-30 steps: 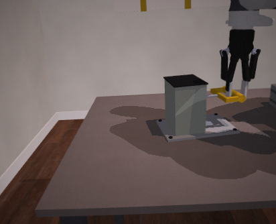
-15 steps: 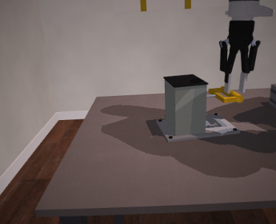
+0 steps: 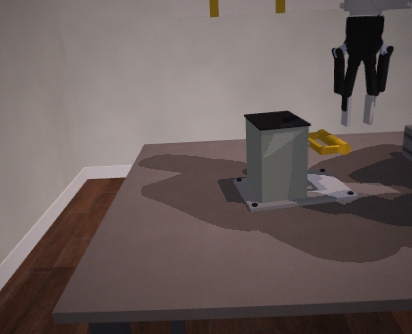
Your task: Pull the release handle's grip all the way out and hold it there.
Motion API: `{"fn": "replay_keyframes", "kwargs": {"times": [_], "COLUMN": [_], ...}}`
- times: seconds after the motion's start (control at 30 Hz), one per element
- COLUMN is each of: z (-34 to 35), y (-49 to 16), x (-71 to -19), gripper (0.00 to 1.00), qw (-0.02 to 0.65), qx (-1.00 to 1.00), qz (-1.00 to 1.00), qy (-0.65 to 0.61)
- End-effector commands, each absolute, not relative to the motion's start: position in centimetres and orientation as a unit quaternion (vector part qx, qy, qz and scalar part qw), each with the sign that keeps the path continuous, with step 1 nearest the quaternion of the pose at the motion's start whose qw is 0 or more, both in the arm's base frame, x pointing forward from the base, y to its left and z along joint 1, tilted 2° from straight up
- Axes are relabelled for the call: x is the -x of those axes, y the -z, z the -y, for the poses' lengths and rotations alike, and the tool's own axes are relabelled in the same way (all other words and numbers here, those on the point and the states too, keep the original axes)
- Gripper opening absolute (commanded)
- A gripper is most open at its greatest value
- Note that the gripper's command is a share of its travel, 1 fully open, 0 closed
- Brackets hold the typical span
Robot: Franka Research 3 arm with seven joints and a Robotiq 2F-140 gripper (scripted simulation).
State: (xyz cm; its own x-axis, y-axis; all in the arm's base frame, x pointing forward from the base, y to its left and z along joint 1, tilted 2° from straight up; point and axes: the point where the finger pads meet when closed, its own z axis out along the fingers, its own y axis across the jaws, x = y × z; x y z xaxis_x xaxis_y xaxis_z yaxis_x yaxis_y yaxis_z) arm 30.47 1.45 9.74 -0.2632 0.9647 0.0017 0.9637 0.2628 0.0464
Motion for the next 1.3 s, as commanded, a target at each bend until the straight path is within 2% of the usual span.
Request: {"fn": "replay_keyframes", "kwargs": {"times": [0.0, 0.27, 0.3, 1.27], "z": [-1.66, -1.66, -1.66, -1.66], "y": [-10.21, -10.37, -10.37, -10.37], "x": [-29.97, -29.96, -29.96, -29.96], "gripper": [0.31, 0.31, 0.00, 0.00], "qw": [0.006, 0.006, 0.006, 0.006], "qx": [-0.612, -0.612, -0.612, -0.612], "qz": [-0.790, -0.790, -0.790, -0.790], "qy": [-0.016, -0.016, -0.016, -0.016]}}
